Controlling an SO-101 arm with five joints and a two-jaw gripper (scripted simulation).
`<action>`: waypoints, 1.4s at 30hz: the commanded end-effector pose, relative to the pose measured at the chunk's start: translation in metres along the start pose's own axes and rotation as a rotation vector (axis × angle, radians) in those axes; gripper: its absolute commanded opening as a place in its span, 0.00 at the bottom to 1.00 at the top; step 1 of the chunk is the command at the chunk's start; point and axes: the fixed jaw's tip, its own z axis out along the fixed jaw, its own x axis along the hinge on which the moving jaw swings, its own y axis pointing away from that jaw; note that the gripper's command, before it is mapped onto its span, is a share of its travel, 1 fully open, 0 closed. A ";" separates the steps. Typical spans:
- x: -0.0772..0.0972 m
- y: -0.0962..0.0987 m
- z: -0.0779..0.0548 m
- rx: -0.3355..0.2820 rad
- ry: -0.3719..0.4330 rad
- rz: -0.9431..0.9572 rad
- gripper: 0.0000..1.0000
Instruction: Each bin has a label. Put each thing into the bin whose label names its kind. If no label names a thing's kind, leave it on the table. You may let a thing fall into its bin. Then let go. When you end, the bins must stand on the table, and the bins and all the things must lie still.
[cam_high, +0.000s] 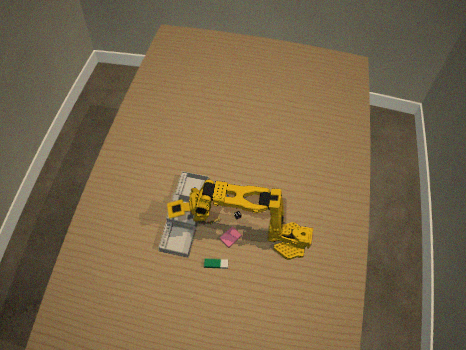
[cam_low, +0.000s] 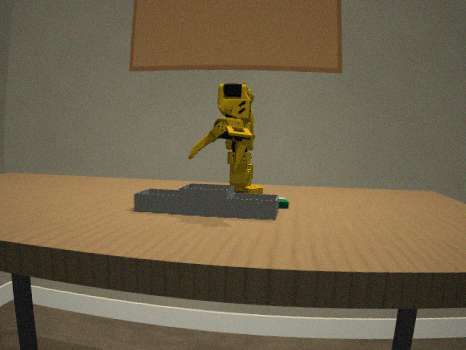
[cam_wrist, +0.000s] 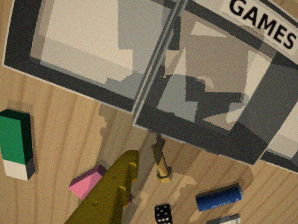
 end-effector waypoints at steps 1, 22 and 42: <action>0.017 -0.006 -0.007 -0.006 0.039 -0.116 0.41; 0.058 -0.009 -0.006 -0.100 0.200 -0.295 0.22; 0.058 -0.009 -0.006 -0.100 0.200 -0.295 0.22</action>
